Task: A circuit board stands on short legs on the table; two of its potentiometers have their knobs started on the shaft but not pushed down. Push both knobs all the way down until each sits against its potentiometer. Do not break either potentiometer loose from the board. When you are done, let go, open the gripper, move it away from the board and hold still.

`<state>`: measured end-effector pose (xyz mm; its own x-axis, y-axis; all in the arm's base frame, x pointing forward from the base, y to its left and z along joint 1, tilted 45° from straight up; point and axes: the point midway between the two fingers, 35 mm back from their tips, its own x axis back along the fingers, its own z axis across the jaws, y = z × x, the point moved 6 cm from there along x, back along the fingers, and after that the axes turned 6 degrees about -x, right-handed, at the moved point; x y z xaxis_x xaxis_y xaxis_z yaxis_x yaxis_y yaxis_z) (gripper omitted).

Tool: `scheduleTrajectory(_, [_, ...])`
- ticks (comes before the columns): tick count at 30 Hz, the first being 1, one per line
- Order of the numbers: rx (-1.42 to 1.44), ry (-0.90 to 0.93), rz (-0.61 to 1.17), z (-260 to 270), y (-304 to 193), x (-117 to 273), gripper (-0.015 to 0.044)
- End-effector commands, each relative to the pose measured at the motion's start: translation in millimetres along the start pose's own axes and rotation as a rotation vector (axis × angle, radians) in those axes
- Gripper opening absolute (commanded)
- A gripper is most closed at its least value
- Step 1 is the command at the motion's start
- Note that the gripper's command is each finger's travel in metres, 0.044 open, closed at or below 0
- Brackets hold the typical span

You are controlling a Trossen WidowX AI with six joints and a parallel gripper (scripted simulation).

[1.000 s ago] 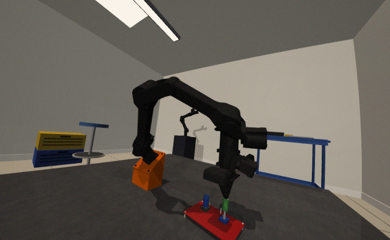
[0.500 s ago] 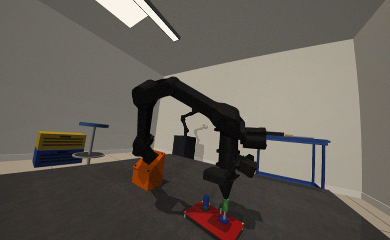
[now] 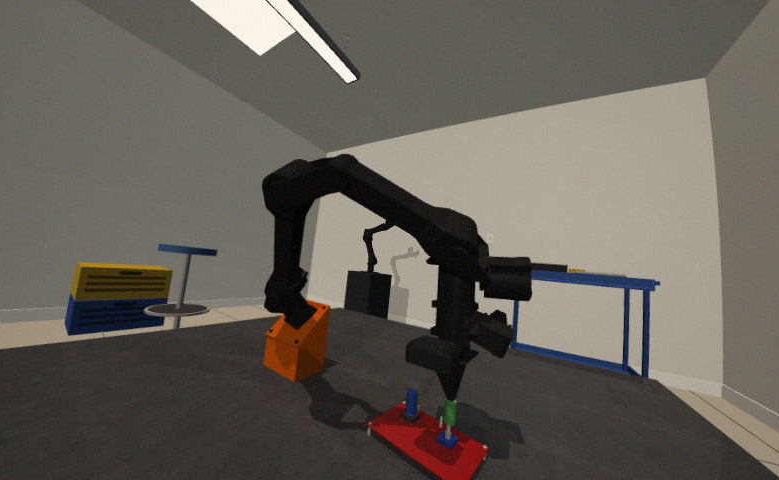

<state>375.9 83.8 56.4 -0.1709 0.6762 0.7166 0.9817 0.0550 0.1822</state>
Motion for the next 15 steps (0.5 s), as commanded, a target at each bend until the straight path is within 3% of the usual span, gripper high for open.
scheduleTrajectory(1, [-0.03, -0.011, 0.026, -3.1, 4.5, -23.7, 0.0])
scheduleTrajectory(15, [-0.03, -0.011, 0.026, -3.2, 4.4, -28.5, 0.0])
